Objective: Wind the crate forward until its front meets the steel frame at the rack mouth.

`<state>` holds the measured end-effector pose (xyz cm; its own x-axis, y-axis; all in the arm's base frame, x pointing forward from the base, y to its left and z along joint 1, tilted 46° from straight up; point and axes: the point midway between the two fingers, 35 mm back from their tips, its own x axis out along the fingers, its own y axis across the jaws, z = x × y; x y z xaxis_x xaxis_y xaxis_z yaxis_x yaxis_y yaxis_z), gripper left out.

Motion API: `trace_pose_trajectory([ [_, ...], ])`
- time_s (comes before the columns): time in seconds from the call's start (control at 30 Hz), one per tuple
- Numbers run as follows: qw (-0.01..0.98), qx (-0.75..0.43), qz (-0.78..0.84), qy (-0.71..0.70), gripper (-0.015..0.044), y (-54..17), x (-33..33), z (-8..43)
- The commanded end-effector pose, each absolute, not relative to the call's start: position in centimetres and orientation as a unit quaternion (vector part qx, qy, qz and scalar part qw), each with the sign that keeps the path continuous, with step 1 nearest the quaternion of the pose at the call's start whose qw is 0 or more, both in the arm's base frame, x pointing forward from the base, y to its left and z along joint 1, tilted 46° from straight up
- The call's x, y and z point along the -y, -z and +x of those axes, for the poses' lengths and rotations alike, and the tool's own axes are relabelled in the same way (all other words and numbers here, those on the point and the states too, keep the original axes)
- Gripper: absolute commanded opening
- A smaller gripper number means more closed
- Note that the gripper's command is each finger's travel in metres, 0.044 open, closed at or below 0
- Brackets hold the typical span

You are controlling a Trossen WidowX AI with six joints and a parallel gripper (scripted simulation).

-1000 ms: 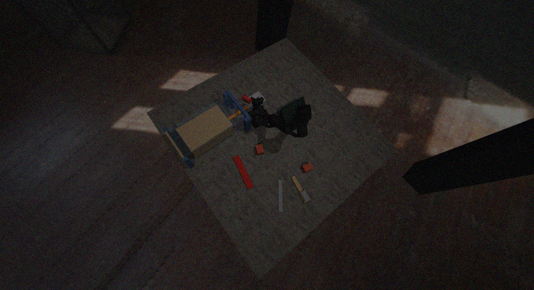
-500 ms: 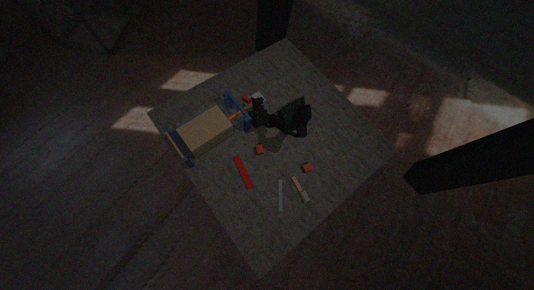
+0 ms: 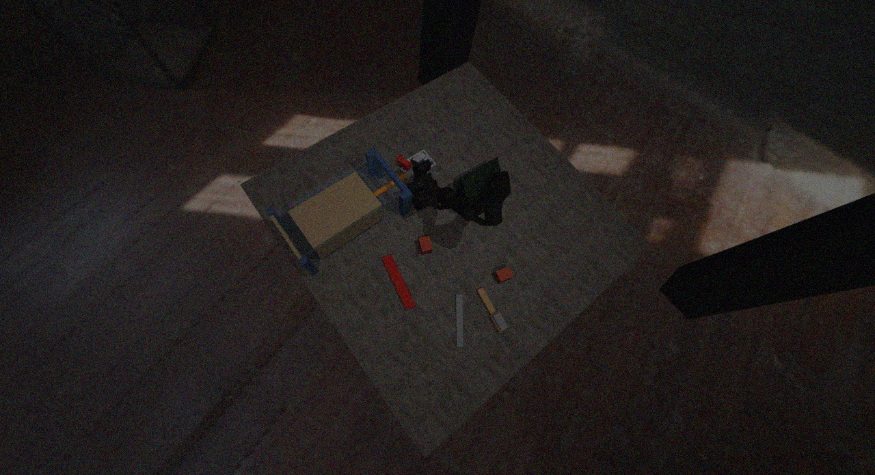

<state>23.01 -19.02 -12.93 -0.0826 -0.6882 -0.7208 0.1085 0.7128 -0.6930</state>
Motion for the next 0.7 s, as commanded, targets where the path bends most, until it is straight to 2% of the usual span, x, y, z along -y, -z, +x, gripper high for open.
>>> trace_pose_trajectory([
  [0.0, 0.641, -0.665, -0.217, 0.315, 0.0, 12.97, 19.01, 23.04],
  [0.47, 0.642, -0.665, -0.217, 0.315, 0.0, 13.32, 18.65, 23.06],
  [0.67, 0.642, -0.667, -0.217, 0.31, 0.0157, 13.31, 18.65, 23.05],
])
